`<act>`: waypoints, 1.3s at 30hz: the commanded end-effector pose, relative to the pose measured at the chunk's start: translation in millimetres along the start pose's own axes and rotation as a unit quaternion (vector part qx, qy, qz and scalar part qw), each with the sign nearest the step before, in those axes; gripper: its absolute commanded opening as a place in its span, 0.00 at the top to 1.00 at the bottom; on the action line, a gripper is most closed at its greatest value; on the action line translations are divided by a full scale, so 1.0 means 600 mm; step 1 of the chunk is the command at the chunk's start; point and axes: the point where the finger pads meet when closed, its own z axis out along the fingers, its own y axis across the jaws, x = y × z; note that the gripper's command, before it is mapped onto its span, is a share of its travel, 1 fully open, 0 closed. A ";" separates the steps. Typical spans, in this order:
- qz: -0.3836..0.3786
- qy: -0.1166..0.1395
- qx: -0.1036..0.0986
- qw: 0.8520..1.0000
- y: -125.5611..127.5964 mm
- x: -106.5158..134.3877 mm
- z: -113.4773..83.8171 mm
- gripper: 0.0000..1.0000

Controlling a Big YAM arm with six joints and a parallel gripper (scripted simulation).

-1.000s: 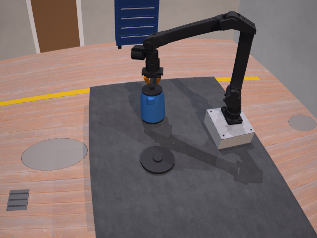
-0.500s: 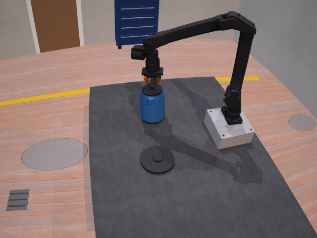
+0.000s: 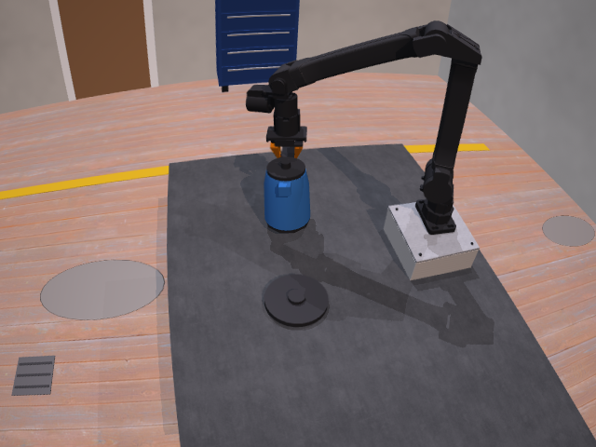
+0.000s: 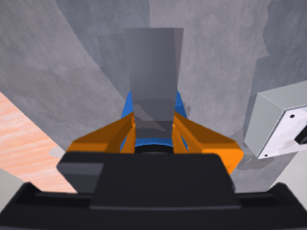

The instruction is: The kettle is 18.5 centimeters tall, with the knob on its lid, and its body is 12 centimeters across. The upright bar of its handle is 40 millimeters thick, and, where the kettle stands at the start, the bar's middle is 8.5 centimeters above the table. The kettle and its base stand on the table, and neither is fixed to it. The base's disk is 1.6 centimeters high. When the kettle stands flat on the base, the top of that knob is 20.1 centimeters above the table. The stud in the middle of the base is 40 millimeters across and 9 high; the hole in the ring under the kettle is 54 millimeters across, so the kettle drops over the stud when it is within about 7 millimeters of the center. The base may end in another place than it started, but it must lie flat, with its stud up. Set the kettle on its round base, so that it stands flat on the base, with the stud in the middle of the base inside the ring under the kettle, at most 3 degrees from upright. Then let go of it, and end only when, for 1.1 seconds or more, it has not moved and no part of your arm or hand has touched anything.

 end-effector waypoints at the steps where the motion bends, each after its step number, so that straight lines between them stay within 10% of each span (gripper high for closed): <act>1: -0.010 -0.018 -0.069 0.997 0.054 -0.013 -0.092 1.00; 39: -0.009 -0.016 -0.063 0.998 0.051 -0.012 -0.096 1.00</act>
